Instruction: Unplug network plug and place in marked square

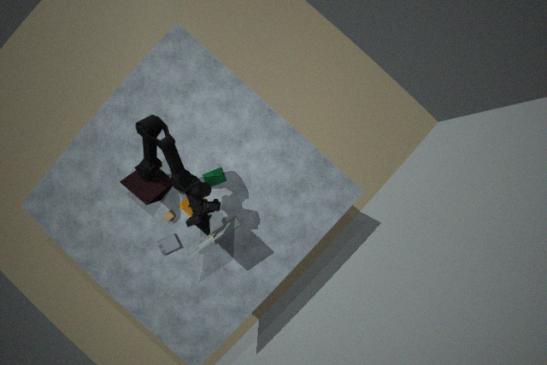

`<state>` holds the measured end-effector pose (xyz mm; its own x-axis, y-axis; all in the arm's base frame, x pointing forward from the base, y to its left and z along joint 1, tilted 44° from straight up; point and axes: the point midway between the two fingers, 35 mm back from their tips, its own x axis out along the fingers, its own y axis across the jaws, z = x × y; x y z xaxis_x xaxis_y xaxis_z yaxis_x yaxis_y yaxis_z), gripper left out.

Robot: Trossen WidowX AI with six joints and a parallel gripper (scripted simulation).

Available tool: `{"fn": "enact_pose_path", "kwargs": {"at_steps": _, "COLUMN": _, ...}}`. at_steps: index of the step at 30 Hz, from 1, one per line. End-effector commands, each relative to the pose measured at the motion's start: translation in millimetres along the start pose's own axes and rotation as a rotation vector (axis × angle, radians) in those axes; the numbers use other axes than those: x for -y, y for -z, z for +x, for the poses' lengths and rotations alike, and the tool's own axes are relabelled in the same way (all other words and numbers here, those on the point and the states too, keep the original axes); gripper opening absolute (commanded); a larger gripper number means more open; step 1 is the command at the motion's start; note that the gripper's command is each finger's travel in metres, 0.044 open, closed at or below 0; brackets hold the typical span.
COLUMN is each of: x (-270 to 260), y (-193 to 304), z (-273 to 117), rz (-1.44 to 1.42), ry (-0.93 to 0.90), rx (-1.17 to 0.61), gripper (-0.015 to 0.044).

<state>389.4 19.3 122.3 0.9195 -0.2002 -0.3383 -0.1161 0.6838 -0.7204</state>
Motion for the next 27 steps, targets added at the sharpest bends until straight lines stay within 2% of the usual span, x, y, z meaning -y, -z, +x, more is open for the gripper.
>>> {"fn": "enact_pose_path", "kwargs": {"at_steps": 1, "x": -1, "y": 1, "z": -3, "rz": -0.004, "ry": -0.003, "rx": 0.002, "gripper": 0.0}}
{"fn": "enact_pose_path", "kwargs": {"at_steps": 27, "x": -1, "y": 4, "z": -16, "rz": -0.004, "ry": -0.004, "rx": 0.001, "gripper": 0.0}}
